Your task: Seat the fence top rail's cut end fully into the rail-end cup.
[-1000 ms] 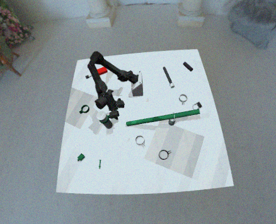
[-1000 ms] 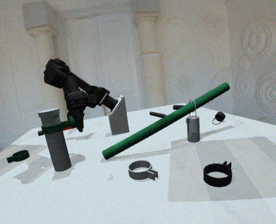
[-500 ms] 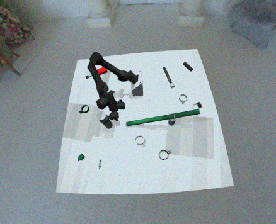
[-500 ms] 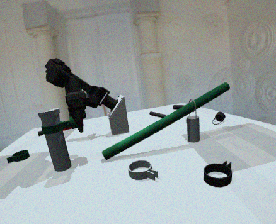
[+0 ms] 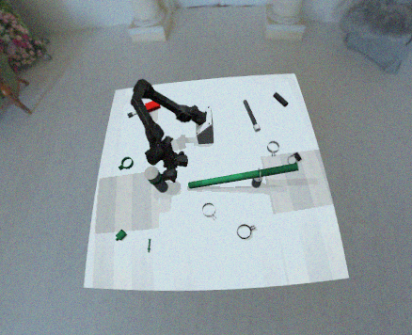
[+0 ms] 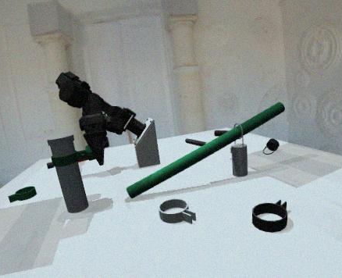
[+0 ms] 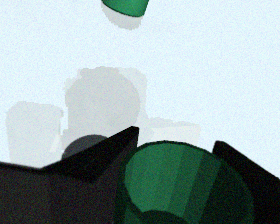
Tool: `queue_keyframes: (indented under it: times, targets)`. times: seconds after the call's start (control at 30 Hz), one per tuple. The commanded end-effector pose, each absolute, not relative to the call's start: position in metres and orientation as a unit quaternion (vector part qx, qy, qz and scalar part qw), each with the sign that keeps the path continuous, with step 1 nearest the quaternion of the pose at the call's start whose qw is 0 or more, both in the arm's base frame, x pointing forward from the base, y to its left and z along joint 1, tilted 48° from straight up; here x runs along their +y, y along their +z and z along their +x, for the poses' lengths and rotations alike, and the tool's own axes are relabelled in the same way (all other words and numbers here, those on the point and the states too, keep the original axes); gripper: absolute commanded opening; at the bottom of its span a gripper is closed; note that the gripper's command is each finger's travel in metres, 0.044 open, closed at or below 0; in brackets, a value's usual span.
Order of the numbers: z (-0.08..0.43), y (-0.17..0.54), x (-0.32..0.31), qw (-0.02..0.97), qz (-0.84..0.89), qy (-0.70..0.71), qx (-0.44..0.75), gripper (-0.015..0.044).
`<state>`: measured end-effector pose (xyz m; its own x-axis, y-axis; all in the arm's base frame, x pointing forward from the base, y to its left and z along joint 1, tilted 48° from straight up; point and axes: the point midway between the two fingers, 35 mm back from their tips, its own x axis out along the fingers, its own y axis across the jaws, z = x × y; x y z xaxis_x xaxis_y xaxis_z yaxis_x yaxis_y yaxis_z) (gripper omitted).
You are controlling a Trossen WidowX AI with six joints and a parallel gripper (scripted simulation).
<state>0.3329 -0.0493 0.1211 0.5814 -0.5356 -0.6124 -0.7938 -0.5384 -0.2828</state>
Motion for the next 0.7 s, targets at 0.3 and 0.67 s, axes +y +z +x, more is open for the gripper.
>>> queue_keyframes:
  times: [0.3,0.67]
  targets:
    - [0.342,0.119,-0.048,0.299,-0.839,0.201,0.408,0.0000]
    - [0.348,0.119,-0.047,0.315,-0.833,0.177,0.418,0.0000]
